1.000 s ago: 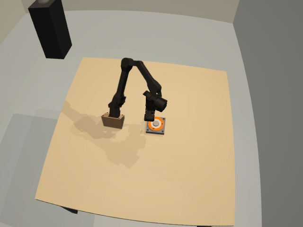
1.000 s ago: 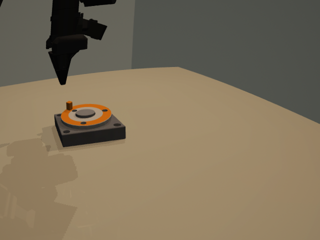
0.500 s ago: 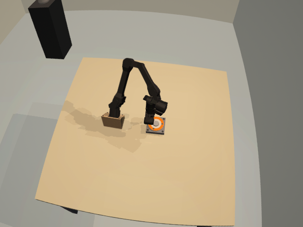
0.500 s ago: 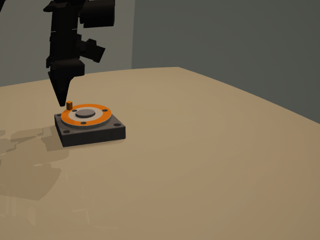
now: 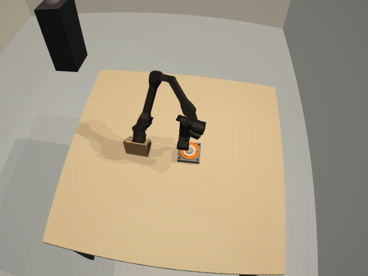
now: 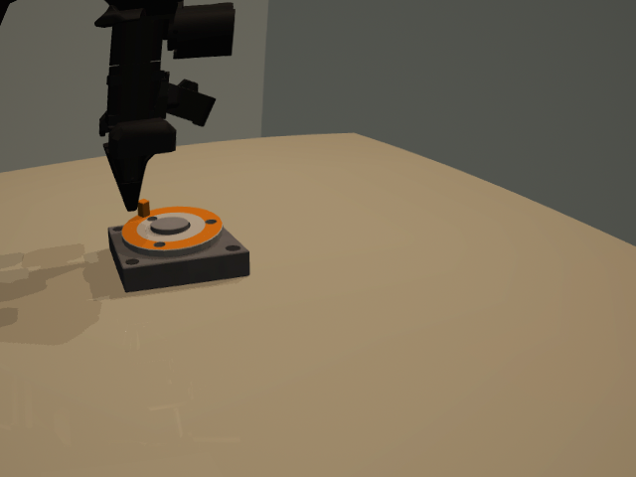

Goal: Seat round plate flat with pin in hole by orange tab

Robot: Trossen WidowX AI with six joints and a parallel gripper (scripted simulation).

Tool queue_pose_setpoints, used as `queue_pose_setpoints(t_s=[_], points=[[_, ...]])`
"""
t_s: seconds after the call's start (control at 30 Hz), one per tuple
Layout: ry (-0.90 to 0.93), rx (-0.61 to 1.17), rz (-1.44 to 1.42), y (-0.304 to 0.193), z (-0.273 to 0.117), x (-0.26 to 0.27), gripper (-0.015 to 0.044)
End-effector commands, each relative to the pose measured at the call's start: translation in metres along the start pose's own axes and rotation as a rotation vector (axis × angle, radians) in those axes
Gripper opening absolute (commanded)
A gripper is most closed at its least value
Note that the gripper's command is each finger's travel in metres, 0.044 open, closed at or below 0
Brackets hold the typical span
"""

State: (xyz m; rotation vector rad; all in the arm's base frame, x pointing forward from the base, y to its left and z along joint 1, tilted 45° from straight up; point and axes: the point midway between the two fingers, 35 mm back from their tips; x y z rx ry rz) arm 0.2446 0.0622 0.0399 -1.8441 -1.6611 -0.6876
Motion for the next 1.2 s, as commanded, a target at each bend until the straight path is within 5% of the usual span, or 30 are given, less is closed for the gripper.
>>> queue_pose_setpoints(t_s=[0.0, 0.77, 1.17], points=[[0.003, -0.005, -0.002, 0.005, -0.001, 0.005, 0.0000], [0.003, -0.005, -0.003, 0.019, -0.002, 0.015, 0.0000], [0.004, -0.010, 0.003, 0.020, -0.042, 0.013, 0.0000]])
Point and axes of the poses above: the point midway between the two fingers, 35 mm back from their tips, its own z axis out along the fingers, its own x axis across the jaws, y = z × x, and after that the axes turned 9 degrees about z, right-handed
